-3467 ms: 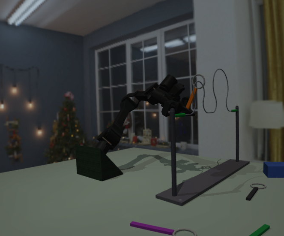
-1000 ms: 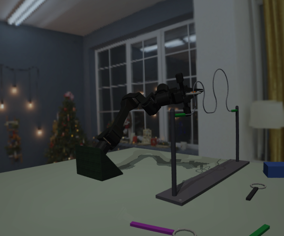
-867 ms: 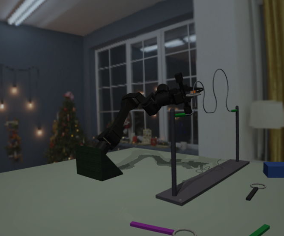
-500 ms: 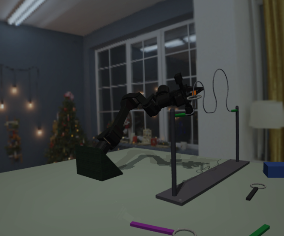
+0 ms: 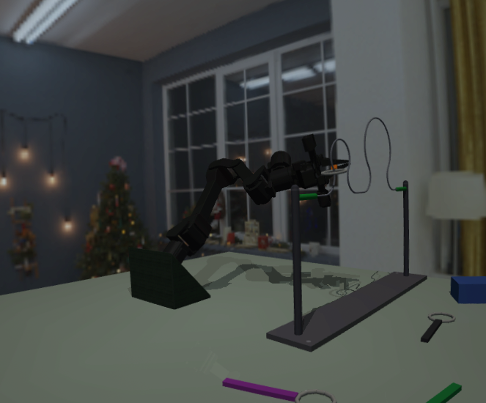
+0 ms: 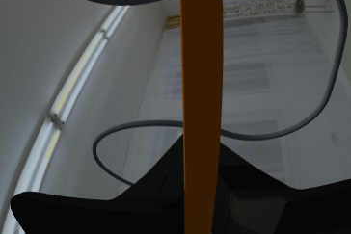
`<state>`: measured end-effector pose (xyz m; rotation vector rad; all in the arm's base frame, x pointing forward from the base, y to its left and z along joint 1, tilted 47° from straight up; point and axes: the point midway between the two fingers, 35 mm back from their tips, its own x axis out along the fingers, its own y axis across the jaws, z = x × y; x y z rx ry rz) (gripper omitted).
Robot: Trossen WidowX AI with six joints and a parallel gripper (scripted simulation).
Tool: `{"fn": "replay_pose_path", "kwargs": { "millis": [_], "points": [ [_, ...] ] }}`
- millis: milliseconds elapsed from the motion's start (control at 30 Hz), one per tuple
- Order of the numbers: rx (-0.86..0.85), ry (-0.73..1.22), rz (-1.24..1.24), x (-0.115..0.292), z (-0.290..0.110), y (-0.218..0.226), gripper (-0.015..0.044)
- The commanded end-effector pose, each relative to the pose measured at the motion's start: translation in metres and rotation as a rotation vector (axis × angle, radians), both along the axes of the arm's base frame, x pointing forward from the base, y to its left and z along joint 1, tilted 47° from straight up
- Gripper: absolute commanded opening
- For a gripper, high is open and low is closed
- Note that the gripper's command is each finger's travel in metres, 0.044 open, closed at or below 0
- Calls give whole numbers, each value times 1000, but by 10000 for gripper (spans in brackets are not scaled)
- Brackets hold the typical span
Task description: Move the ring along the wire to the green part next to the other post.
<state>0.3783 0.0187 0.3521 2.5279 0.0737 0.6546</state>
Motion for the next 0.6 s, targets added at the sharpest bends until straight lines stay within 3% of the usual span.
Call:
{"fn": "replay_pose_path", "kwargs": {
  "millis": [0, 567],
  "points": [
    [-78, 2, 5, 0, -9, 11, -150],
    [-467, -8, 22, -3, -55, 50, -150]
  ]
}}
